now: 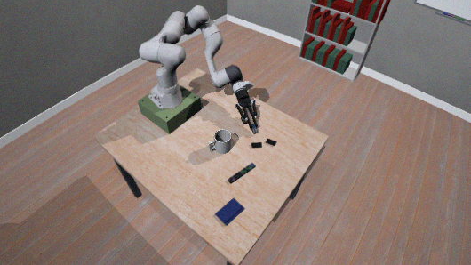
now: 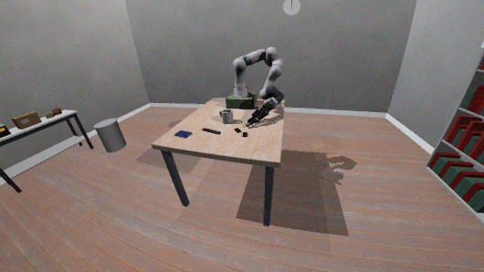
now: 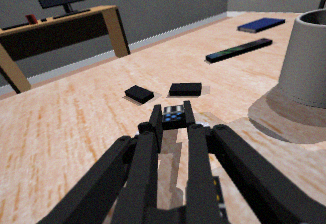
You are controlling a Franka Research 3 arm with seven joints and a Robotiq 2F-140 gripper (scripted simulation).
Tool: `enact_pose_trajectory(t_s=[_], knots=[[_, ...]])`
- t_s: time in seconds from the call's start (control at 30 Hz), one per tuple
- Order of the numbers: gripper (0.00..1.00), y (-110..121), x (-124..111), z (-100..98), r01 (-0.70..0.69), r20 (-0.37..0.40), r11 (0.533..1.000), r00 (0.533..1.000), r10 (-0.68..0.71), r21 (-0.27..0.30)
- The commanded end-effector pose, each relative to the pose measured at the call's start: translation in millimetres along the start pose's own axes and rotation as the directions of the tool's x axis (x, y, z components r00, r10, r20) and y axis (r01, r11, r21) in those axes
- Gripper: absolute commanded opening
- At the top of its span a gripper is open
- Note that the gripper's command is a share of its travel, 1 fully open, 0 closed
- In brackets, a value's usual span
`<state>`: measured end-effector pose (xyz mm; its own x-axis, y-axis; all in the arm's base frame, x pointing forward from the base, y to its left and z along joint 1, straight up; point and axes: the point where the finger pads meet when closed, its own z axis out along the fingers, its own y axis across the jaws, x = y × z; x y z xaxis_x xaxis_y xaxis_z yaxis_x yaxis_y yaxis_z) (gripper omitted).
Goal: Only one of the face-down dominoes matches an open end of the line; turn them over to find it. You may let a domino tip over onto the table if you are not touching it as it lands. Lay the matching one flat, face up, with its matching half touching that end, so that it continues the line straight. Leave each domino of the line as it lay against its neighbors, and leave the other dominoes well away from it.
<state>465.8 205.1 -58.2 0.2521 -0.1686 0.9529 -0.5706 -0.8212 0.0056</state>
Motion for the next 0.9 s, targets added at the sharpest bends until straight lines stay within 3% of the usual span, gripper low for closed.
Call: enact_pose_trajectory(t_s=[0.0, 0.87], knots=[[0.23, 0.5, 1.2, -0.3, -0.010, -0.011, 1.000, 1.000, 0.010, -0.004], [0.23, 0.5, 0.0, -0.6, -0.010, -0.029, 1.000, 1.000, 0.010, -0.003]])
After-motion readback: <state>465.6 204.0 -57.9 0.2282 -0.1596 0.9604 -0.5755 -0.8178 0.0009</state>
